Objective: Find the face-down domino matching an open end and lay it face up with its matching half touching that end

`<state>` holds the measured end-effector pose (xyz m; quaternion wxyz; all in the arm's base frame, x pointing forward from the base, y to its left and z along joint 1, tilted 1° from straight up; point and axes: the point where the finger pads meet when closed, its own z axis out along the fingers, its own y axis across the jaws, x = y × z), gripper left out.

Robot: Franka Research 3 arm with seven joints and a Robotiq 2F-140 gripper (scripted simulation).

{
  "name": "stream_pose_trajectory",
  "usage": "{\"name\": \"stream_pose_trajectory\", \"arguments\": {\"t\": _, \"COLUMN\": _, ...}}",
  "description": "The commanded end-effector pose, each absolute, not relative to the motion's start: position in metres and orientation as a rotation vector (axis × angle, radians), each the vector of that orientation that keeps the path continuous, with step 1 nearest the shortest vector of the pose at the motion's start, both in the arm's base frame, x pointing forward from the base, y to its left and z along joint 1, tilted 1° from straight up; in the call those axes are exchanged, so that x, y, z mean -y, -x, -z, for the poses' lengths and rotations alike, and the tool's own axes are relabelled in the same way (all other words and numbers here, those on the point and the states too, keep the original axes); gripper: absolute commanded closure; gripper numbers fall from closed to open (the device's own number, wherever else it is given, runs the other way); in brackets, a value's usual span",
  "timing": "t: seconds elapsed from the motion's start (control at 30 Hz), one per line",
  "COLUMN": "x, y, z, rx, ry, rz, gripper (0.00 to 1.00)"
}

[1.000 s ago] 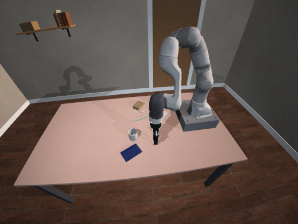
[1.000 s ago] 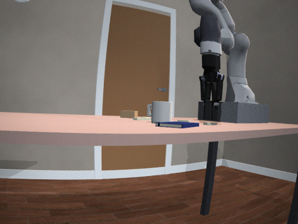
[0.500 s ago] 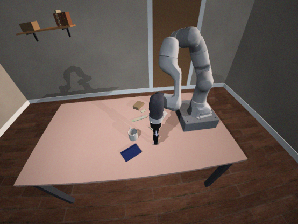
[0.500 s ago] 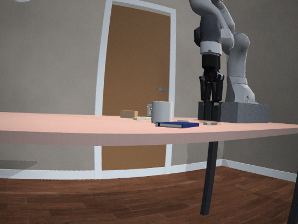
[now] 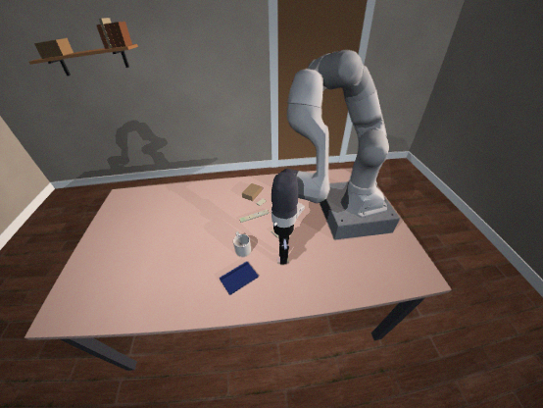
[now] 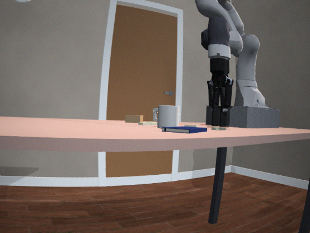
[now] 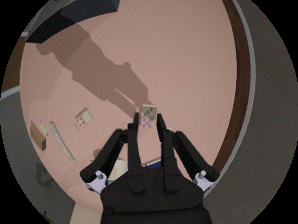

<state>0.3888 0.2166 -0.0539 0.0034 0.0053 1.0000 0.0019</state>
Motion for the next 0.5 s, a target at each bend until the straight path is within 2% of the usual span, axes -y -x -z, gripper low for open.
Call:
{"name": "stream_pose_trajectory", "arguments": {"t": 0.0, "x": -0.2160, "y": -0.3894, "z": 0.0577, "rx": -3.132, "ry": -0.040, "rz": 0.000, "gripper": 0.67}}
{"name": "stream_pose_trajectory", "arguments": {"t": 0.47, "x": -0.2160, "y": -0.3894, "z": 0.0650, "rx": -3.132, "ry": -0.040, "rz": 0.000, "gripper": 0.67}}
